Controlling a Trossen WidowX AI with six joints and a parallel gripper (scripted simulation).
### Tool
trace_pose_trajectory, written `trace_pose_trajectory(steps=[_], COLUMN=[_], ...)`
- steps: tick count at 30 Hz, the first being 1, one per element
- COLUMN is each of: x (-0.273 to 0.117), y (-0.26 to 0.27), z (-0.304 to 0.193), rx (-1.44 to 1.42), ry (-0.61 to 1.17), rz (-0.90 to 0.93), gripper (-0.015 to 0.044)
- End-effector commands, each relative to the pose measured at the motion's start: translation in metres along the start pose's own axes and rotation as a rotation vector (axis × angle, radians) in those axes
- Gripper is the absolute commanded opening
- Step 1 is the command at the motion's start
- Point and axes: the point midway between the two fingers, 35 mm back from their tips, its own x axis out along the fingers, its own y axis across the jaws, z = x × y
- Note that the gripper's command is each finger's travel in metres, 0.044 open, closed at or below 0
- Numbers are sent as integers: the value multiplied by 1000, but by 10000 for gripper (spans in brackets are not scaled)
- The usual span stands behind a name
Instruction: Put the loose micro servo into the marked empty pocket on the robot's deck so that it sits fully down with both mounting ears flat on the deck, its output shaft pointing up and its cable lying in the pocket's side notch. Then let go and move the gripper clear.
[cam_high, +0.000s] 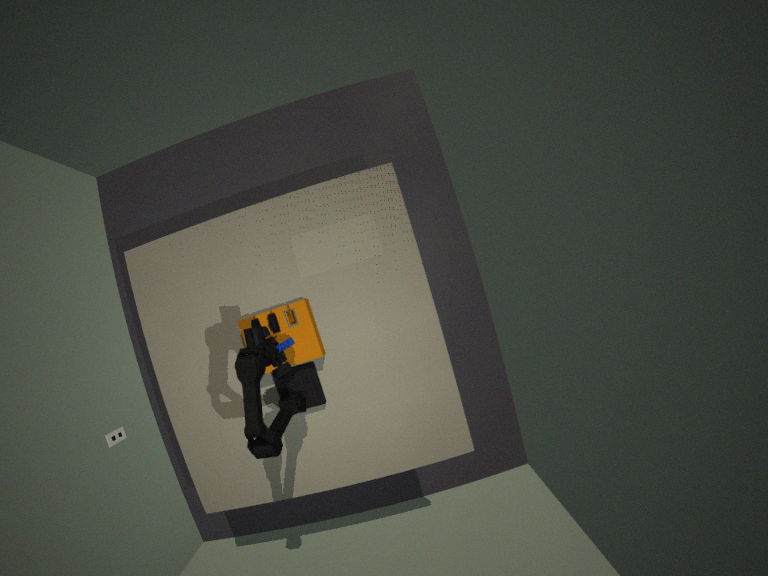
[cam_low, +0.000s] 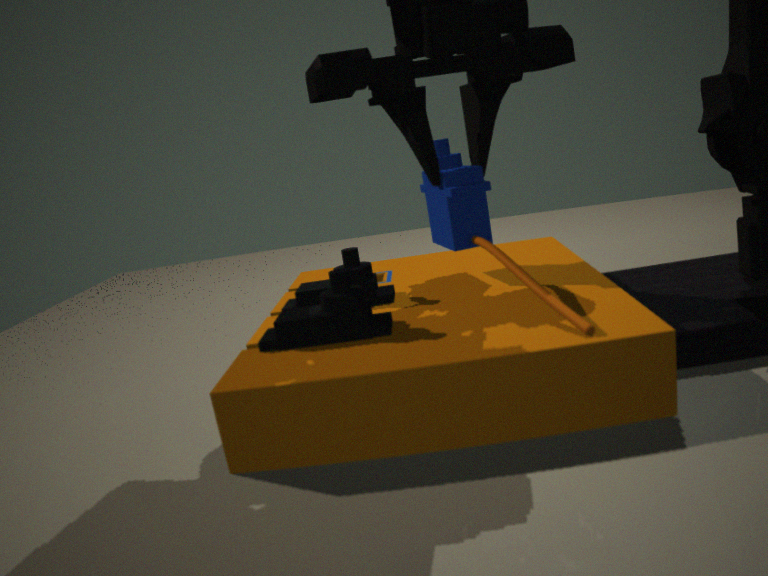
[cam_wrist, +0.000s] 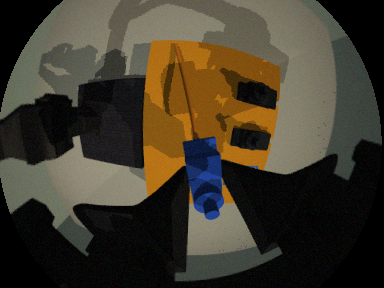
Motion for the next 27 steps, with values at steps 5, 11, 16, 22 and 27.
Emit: trace_pose_trajectory(steps=[5, 11, 16, 22, 27], x=[-2, -3, -3, -3, -3], y=[7, 12, 12, 12, 12], z=[-35, -53, -53, -53, -53], rx=[0, 0, 34, 220, 393], ry=[5, 7, 7, 6, 5], rz=[-11, -10, -11, -11, -12], gripper=[0, 0, 0, 0, 0])
